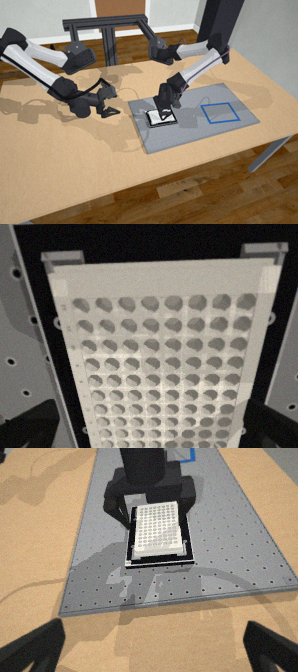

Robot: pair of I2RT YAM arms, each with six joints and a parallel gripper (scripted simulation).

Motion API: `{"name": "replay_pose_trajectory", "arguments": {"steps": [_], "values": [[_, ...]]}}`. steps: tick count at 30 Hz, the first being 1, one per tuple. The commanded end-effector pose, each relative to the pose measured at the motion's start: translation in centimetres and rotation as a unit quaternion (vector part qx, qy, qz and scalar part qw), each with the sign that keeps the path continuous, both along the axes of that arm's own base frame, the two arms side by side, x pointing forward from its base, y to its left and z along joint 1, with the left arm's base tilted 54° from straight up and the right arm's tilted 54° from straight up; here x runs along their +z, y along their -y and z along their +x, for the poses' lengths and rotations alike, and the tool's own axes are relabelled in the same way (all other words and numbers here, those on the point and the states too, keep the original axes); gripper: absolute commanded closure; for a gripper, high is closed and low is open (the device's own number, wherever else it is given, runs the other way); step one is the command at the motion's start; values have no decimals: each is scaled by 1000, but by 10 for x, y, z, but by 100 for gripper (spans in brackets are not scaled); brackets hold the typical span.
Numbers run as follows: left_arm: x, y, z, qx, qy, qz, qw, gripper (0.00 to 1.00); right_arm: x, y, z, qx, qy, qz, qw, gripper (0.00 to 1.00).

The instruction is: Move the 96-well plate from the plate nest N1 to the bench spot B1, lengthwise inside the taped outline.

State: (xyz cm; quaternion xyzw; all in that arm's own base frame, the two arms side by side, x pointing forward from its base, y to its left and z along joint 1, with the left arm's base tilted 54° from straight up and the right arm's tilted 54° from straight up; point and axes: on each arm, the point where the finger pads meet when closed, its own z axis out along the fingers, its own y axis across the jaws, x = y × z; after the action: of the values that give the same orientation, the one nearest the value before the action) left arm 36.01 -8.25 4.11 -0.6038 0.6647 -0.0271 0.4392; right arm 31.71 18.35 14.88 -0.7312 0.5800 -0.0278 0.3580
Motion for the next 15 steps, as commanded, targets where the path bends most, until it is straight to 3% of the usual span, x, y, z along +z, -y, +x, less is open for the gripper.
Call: {"name": "replay_pose_trajectory", "arguments": {"steps": [1,15], "values": [[2,-4,7,6,16,1,1000,0,4,-5,4,5,5,22,1000,0],[1,-11,14,9,18,0,1000,0,9,-6,2,9,11,19,1000,0]]}}
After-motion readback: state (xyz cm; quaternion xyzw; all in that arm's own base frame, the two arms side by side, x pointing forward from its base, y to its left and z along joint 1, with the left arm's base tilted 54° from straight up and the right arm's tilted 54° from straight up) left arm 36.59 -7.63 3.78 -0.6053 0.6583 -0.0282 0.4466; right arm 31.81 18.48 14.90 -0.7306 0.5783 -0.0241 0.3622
